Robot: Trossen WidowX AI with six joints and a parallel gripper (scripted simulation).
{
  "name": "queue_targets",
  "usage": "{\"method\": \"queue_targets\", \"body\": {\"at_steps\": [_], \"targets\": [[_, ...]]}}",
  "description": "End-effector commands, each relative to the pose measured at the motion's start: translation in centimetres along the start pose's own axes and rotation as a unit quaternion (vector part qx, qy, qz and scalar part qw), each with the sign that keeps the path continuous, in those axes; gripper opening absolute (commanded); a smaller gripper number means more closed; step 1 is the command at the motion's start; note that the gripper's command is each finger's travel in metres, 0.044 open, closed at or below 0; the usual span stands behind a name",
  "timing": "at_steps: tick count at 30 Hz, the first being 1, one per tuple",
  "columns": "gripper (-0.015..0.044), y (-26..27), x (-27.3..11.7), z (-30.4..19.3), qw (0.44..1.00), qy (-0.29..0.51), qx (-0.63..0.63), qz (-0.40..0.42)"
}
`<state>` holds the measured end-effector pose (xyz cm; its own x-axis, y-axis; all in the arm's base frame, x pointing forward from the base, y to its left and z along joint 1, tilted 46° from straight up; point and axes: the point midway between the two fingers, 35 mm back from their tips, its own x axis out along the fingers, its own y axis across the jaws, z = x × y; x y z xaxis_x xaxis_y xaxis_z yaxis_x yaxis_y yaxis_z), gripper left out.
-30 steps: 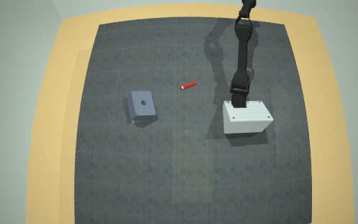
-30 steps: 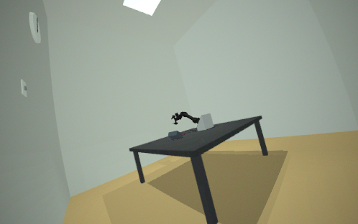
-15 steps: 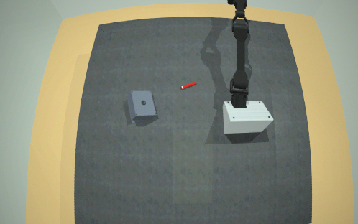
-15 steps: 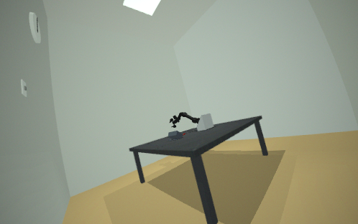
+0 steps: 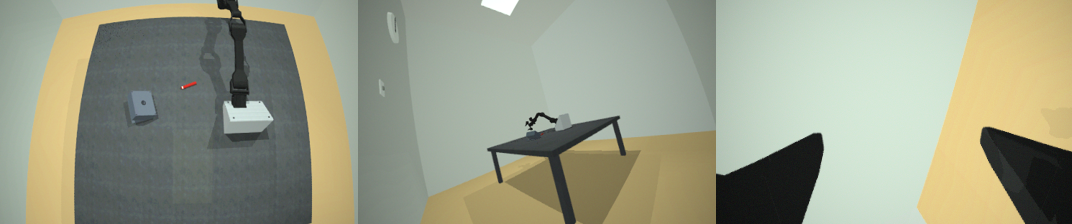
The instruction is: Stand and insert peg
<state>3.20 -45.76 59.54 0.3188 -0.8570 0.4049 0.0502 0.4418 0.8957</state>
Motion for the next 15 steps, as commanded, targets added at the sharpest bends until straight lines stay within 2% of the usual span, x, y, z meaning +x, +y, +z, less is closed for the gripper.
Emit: {"method": "queue_targets", "body": {"at_steps": [1,15], "targets": [[0.044,-0.9,0.4,-1.9,1.0,0.01,-0.007,-0.014],[0.044,-4.2,1.1,-8.2,0.996,0.052,-0.031,-0.065]]}}
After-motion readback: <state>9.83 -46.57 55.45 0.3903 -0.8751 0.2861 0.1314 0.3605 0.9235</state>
